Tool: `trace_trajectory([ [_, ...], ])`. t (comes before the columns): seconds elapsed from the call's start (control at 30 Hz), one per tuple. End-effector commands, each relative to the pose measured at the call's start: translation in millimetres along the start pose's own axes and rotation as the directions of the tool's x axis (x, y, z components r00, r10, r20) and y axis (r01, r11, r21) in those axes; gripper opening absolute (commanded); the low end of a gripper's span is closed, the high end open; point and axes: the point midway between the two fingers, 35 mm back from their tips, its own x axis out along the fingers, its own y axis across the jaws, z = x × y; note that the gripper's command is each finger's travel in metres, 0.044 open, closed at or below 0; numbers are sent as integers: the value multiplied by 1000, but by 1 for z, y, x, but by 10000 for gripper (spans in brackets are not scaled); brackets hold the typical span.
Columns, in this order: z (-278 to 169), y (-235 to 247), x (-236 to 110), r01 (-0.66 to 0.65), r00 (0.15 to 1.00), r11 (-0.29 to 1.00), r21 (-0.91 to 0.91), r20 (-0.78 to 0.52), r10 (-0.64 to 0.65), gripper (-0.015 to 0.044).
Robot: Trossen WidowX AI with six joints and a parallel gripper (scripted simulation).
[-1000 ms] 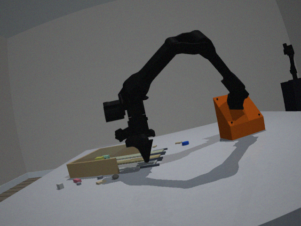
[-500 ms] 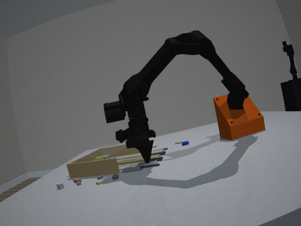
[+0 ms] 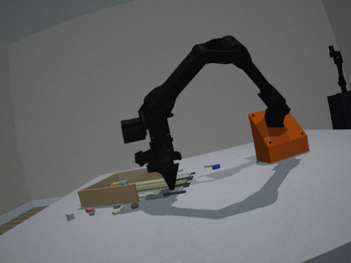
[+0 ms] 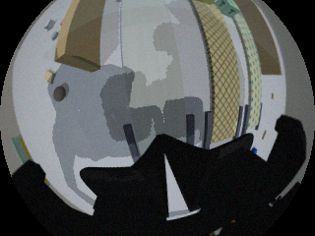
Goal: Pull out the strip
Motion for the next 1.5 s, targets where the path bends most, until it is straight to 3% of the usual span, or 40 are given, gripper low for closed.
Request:
trace_trajectory([
  [0.0, 0, -1, 2, 5, 1000, 1000, 5, 0, -5, 0],
  [1.47, 6, 1, 6, 5, 1000, 1000, 5, 0, -5, 0],
])
